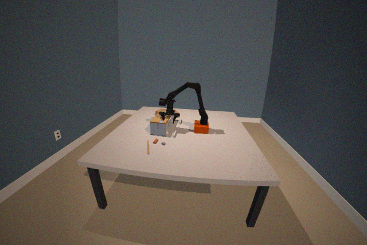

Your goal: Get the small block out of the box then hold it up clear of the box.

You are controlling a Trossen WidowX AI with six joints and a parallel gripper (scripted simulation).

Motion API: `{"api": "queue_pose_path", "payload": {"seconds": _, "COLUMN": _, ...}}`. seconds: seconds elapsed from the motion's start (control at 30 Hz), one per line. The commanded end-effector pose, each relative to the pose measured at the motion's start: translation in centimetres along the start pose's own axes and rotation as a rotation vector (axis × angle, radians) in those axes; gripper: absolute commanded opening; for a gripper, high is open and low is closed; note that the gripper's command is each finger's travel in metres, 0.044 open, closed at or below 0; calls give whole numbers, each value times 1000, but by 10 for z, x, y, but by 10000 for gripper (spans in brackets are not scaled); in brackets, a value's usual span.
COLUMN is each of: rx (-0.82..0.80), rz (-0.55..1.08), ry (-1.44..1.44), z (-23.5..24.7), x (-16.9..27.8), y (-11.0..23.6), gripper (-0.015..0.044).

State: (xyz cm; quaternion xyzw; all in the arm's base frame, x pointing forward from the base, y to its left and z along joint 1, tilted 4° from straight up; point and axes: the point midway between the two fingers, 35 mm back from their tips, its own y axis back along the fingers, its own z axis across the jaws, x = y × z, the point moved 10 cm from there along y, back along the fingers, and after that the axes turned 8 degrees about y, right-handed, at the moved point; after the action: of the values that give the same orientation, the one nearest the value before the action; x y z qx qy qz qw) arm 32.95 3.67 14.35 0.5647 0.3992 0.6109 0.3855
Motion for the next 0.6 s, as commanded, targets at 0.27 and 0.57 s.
{"api": "queue_pose_path", "payload": {"seconds": 0.27, "rx": -2, "rz": 7, "ry": 1, "z": 3, "x": 24, "y": -8, "gripper": 400}}
{"api": "queue_pose_path", "payload": {"seconds": 0.57, "rx": 2, "rz": 5, "ry": 6, "z": 5, "x": 41, "y": 49, "gripper": 400}}
